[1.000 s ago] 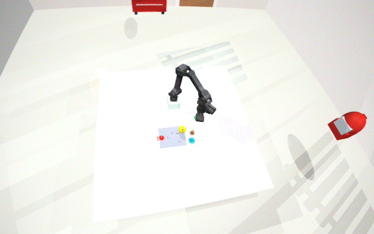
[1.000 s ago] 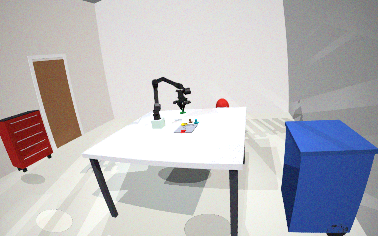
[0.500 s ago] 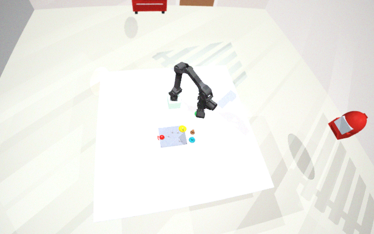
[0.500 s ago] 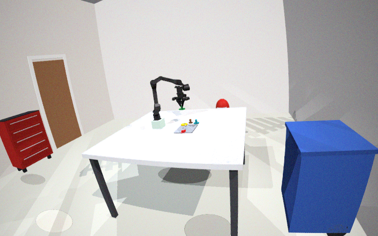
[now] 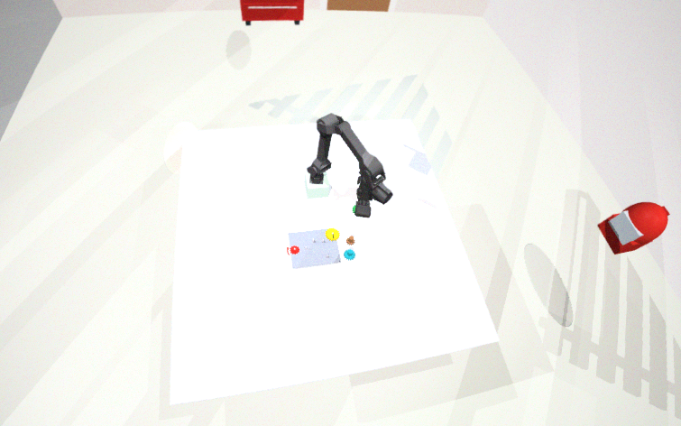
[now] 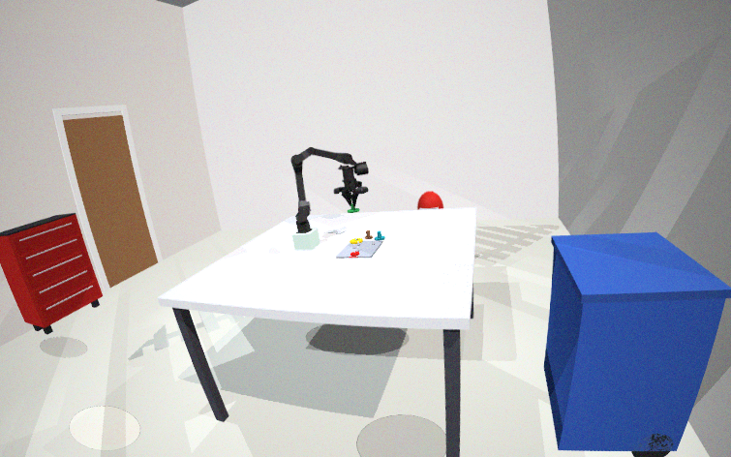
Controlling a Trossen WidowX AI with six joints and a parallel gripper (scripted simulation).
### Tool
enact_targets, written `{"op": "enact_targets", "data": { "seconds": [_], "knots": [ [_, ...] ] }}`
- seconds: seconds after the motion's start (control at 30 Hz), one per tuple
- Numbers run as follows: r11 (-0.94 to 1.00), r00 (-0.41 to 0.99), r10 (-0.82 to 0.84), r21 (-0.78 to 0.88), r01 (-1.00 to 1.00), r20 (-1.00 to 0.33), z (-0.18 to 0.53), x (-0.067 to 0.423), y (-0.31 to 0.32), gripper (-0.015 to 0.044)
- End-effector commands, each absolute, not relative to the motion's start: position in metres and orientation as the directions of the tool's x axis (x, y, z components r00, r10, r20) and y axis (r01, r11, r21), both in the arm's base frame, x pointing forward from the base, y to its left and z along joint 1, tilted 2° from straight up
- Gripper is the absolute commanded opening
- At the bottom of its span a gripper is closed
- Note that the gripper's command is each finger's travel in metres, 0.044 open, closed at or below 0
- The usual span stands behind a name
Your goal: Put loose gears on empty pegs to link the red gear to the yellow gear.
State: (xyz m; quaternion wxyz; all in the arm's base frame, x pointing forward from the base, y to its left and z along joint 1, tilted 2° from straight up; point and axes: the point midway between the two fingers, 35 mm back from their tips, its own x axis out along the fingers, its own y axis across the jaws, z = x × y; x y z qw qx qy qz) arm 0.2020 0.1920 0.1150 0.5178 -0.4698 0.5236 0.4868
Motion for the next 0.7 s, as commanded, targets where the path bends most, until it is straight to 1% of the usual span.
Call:
{"op": "enact_targets", "data": {
  "seconds": [0.0,0.67],
  "knots": [
    [0.080,-0.019,0.014,0.021,-0.997,-1.000,0.113,0.211,0.188,0.0000],
    [0.095,-0.016,0.013,0.017,-0.995,-1.000,0.099,0.246,0.160,0.0000]
  ]
}}
